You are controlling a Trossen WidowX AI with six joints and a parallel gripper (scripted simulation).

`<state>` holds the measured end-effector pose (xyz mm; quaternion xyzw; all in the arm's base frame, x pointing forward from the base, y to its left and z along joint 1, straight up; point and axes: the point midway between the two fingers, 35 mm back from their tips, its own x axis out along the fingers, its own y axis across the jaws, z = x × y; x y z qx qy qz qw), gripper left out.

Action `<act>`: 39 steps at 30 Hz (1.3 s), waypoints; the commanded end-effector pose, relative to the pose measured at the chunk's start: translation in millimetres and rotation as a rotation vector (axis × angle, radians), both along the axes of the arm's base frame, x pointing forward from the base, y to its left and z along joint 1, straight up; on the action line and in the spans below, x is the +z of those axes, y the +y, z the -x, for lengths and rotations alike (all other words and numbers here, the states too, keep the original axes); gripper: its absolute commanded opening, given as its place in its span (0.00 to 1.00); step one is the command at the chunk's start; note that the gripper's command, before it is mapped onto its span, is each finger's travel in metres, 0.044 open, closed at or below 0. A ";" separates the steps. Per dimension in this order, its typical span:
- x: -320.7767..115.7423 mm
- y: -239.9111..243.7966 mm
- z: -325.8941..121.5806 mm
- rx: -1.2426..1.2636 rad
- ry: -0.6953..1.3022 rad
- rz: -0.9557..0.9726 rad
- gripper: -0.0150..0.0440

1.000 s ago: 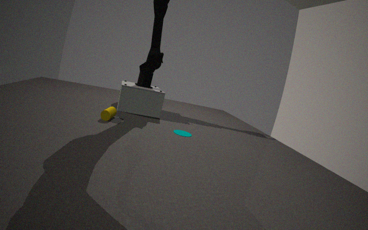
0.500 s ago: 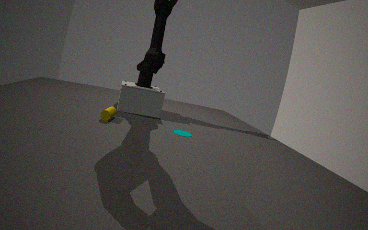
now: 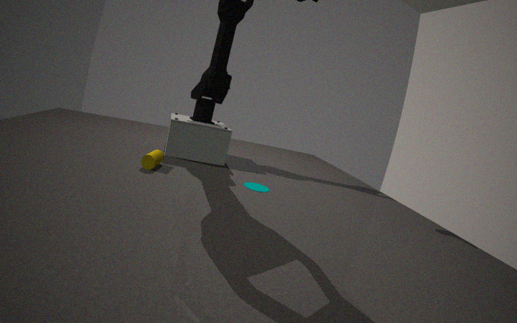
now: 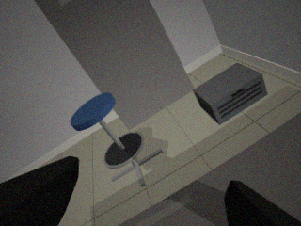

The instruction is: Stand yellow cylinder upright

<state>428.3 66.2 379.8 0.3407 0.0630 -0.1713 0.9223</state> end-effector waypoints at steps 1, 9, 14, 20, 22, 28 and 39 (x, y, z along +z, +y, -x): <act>-35.5 -30.1 -4.5 -0.005 0.141 0.102 0.78; -124.1 -109.4 10.5 0.015 0.520 0.276 0.78; -175.9 -153.4 38.4 0.063 0.754 0.313 0.78; -231.4 -194.0 87.0 0.158 1.008 0.284 0.78; -247.8 -203.8 105.9 0.198 1.081 0.258 0.78; -289.6 -220.4 166.4 0.338 1.258 0.133 0.78; -334.1 -222.3 208.9 0.458 1.340 0.004 0.78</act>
